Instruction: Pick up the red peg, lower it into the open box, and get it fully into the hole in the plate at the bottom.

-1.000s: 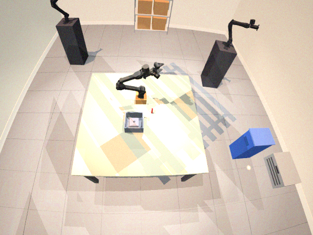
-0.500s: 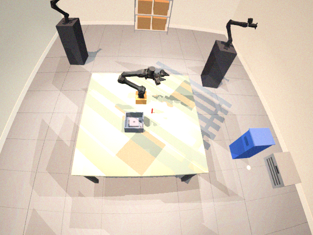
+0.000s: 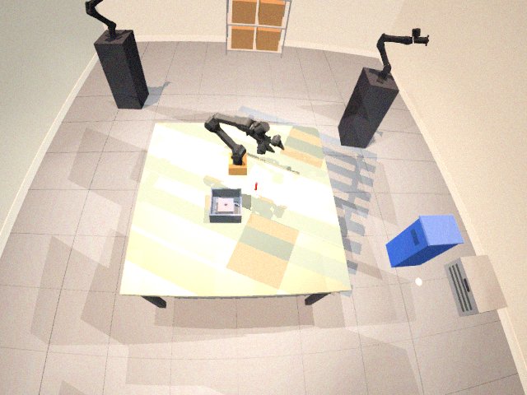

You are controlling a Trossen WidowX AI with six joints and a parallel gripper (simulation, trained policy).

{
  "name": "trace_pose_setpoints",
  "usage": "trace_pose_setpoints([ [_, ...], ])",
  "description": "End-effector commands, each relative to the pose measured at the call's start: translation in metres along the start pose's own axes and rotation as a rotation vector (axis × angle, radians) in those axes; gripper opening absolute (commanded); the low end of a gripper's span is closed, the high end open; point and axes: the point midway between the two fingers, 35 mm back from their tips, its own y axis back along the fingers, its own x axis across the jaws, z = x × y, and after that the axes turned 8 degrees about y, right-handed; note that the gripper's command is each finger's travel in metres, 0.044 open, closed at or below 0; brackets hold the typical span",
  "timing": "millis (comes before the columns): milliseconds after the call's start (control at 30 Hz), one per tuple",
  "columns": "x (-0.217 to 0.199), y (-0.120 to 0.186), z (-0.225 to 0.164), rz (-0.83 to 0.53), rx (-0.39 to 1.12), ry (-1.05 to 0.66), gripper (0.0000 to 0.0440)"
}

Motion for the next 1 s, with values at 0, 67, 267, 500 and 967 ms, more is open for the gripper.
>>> trace_pose_setpoints([
  [0,-0.013,-0.005,0.021,-0.098,-0.08,-0.027,0.044],
  [67,-0.022,-0.008,0.031,-0.154,-0.116,-0.044,0.044],
  [267,-0.051,-0.012,0.059,-0.335,-0.202,-0.099,0.044],
  [500,-0.089,-0.013,0.084,-0.559,-0.257,-0.174,0.044],
  [967,-0.144,-0.02,0.11,-0.905,-0.246,-0.284,0.044],
])
